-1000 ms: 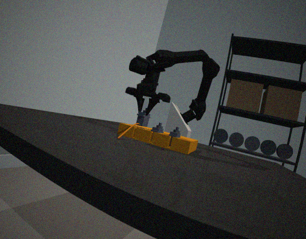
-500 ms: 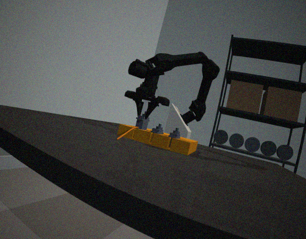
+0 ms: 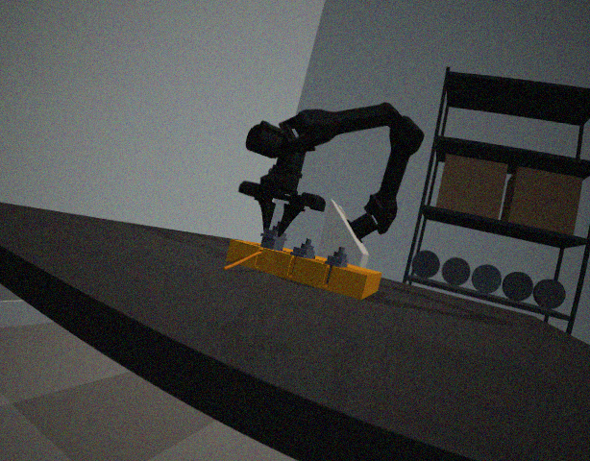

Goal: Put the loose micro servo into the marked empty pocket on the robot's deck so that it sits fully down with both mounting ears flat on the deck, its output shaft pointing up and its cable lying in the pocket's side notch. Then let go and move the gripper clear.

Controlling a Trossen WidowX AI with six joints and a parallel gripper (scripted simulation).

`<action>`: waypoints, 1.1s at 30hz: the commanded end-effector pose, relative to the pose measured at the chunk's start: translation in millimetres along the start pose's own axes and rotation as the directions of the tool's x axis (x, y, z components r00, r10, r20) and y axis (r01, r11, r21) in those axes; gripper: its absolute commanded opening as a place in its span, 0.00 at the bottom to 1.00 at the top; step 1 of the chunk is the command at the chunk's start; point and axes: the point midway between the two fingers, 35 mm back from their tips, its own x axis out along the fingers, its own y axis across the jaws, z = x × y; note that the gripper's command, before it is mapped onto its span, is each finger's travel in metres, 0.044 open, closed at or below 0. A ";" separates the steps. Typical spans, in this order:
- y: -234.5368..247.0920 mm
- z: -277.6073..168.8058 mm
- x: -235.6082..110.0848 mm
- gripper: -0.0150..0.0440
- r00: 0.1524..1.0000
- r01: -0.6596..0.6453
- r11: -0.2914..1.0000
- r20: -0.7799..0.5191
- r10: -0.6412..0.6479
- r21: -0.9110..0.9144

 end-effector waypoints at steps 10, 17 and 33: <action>-0.4 -0.3 12.5 0.25 1.000 -0.005 1.000 0.004 0.005 0.009; -0.2 -0.3 19.6 0.25 1.000 -0.006 1.000 0.004 0.006 0.009; -0.4 0.0 9.0 0.57 1.000 -0.005 1.000 0.004 0.005 0.009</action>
